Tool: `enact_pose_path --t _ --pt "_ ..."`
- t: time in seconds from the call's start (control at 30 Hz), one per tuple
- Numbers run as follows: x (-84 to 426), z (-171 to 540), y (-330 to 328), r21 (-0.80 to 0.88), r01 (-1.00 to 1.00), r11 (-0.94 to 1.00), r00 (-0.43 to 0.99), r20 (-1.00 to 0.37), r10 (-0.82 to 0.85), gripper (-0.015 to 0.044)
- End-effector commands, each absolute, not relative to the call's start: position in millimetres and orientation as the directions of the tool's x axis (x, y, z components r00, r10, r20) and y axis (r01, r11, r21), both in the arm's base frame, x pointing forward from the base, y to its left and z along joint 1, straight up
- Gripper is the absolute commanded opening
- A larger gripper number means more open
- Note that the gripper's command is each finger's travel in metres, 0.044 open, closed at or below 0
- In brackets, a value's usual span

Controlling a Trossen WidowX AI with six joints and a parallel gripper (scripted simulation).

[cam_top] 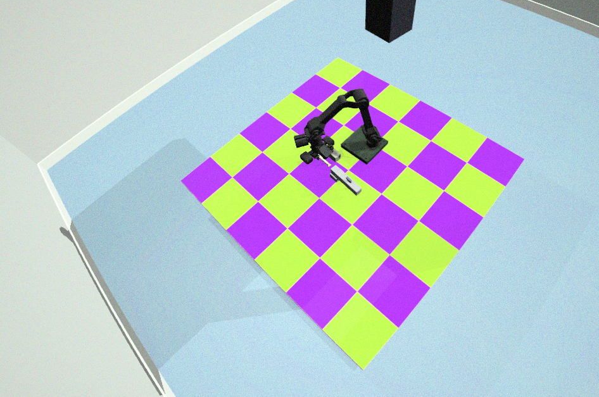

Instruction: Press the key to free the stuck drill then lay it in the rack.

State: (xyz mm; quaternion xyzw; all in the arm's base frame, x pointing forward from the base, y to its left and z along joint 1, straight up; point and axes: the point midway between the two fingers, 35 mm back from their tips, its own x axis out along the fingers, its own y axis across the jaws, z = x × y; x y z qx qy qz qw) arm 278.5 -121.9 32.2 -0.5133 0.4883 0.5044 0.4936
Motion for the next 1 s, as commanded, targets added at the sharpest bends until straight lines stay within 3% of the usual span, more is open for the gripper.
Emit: enact_pose_path --t 0.0,0.97 --pt "281 35 -129 -0.020 -0.999 -0.039 0.020 -1.000 -0.010 0.0000" --pt "276 45 -123 -0.019 -0.999 -0.039 0.020 -1.000 -0.009 0.0000"
